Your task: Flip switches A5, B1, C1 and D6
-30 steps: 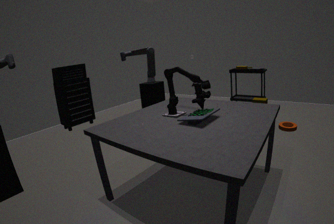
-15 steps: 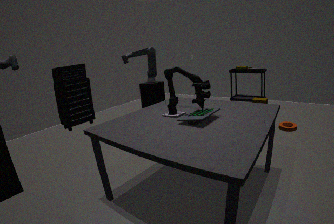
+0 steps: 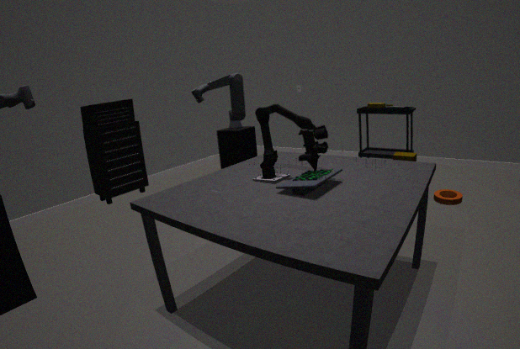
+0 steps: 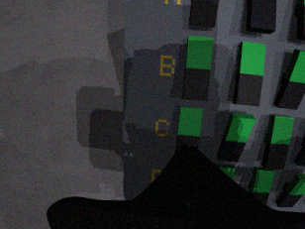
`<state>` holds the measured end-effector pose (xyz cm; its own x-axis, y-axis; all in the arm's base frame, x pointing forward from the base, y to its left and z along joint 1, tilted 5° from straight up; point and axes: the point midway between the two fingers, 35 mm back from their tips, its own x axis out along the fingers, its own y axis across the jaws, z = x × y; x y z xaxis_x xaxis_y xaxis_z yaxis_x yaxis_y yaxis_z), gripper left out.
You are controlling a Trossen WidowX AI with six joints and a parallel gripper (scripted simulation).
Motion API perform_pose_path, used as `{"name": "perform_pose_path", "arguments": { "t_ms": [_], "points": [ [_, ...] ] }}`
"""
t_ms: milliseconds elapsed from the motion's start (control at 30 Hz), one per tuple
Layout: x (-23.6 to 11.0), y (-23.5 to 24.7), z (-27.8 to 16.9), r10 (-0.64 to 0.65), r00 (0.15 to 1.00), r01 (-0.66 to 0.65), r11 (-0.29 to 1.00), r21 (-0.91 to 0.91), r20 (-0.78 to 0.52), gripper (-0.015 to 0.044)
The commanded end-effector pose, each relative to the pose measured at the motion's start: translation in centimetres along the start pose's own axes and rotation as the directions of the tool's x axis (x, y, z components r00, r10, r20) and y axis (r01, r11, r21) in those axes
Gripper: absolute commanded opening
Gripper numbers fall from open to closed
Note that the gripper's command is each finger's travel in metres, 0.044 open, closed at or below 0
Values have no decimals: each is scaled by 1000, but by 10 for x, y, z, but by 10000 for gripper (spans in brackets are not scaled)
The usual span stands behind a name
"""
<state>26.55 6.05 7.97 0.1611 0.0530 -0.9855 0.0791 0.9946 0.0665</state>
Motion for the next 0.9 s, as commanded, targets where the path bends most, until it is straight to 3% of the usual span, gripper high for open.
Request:
{"name": "perform_pose_path", "arguments": {
  "t_ms": [0, 867],
  "points": [
    [2, -1, -1, -4, 1000, 4, 1000, 2, -2, 0],
    [5, -1, -1, -4, 1000, 4, 1000, 2, -2, 0]
  ]
}}
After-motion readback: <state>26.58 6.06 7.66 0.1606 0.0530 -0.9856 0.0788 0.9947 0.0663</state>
